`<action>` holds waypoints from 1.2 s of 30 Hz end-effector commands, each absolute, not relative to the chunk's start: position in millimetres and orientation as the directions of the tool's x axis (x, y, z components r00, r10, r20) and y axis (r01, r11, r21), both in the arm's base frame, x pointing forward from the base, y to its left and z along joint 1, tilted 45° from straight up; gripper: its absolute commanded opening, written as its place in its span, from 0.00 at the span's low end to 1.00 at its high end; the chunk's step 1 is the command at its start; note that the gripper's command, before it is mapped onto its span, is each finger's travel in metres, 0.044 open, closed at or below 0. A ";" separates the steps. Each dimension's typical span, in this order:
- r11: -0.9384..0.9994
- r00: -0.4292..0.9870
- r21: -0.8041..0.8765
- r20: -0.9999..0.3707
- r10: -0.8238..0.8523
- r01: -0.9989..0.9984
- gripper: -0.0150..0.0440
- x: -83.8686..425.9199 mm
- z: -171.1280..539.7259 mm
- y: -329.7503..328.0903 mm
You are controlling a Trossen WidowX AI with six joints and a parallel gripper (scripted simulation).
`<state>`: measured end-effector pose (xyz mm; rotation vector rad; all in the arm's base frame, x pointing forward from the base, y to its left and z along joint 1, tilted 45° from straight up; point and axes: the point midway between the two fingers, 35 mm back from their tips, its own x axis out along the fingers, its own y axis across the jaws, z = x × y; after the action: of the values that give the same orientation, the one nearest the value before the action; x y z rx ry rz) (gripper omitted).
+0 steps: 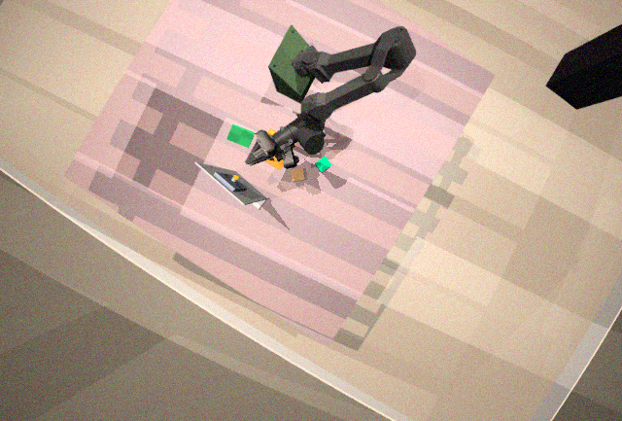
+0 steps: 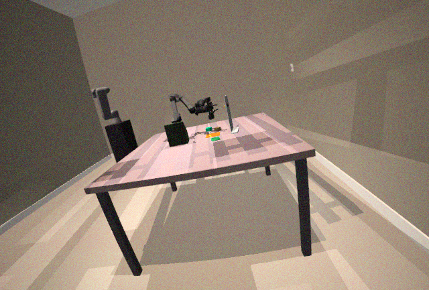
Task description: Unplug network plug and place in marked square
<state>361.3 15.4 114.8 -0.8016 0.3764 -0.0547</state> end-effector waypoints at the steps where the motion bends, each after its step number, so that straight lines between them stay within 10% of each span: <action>1: 0.695 0.932 -0.712 -0.311 -0.184 -0.101 0.52 367.2 113.1 16.4; 36: 0.694 0.933 -0.713 -0.309 -0.184 -0.098 0.52 414.5 107.0 16.3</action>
<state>409.9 15.5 110.5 -0.8012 0.3710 -0.0569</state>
